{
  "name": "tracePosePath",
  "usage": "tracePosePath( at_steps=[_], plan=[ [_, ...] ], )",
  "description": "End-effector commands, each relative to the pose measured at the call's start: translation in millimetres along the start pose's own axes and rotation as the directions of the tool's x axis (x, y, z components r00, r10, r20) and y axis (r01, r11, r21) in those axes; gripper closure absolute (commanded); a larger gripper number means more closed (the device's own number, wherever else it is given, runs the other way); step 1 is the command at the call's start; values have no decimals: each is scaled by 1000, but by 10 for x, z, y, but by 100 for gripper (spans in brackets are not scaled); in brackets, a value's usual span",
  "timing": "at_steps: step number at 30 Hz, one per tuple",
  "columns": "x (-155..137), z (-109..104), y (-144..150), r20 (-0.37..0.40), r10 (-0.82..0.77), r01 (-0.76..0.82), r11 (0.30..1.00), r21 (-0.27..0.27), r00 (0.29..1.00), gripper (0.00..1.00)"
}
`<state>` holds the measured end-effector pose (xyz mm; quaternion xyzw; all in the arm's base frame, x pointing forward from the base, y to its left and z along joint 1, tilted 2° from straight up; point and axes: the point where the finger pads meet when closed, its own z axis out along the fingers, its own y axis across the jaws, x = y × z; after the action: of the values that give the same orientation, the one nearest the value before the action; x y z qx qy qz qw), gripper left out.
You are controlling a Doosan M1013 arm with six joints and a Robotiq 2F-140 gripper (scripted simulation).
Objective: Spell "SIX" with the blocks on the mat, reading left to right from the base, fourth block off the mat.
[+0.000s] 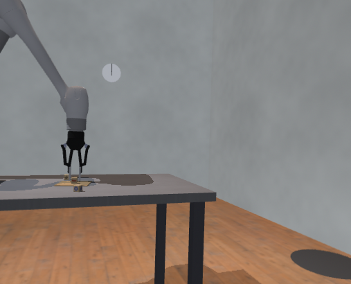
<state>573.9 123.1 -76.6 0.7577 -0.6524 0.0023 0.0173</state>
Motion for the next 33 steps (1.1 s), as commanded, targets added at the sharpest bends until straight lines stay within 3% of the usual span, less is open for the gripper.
tracePosePath(
  at_steps=[1, 10, 25, 33],
  plan=[
    [26, 24, -18, -1, -6, 6, 1000, 3, 1000, 75],
    [26, -48, -18, -1, -6, 6, 1000, 3, 1000, 75],
    [25, -757, -16, -1, -6, 6, 1000, 3, 1000, 75],
    [25, -873, -15, -1, -6, 6, 1000, 3, 1000, 75]
  ],
)
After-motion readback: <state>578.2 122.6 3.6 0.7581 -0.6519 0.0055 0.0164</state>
